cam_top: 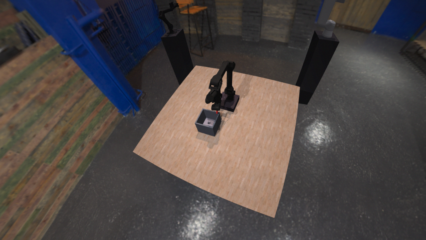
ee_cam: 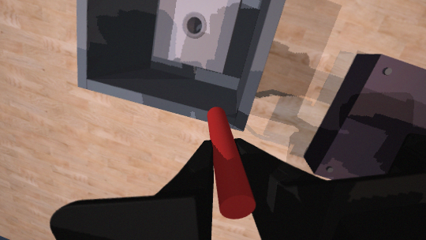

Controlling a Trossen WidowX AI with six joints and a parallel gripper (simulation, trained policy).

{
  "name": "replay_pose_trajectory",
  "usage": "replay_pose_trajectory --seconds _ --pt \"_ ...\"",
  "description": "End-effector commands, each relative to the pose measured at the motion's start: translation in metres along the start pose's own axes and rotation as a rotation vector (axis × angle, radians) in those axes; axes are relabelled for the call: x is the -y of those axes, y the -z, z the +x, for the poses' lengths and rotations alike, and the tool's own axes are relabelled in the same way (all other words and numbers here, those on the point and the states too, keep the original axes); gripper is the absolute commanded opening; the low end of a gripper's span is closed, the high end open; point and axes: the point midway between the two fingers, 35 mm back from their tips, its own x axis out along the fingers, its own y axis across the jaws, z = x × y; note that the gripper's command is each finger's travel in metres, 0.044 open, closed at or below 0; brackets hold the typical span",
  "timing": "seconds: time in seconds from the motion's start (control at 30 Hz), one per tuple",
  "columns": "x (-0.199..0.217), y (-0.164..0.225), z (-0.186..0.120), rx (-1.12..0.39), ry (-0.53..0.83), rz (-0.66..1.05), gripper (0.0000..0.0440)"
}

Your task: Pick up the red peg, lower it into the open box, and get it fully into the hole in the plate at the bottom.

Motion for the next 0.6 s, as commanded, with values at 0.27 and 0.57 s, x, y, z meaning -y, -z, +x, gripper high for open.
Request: replay_pose_trajectory --seconds 0.27,0.57 --pt "-0.005 -0.027 0.013 0.001 0.034 0.002 0.0000" --pt "-0.006 -0.047 0.032 -0.002 0.058 0.004 0.0000"
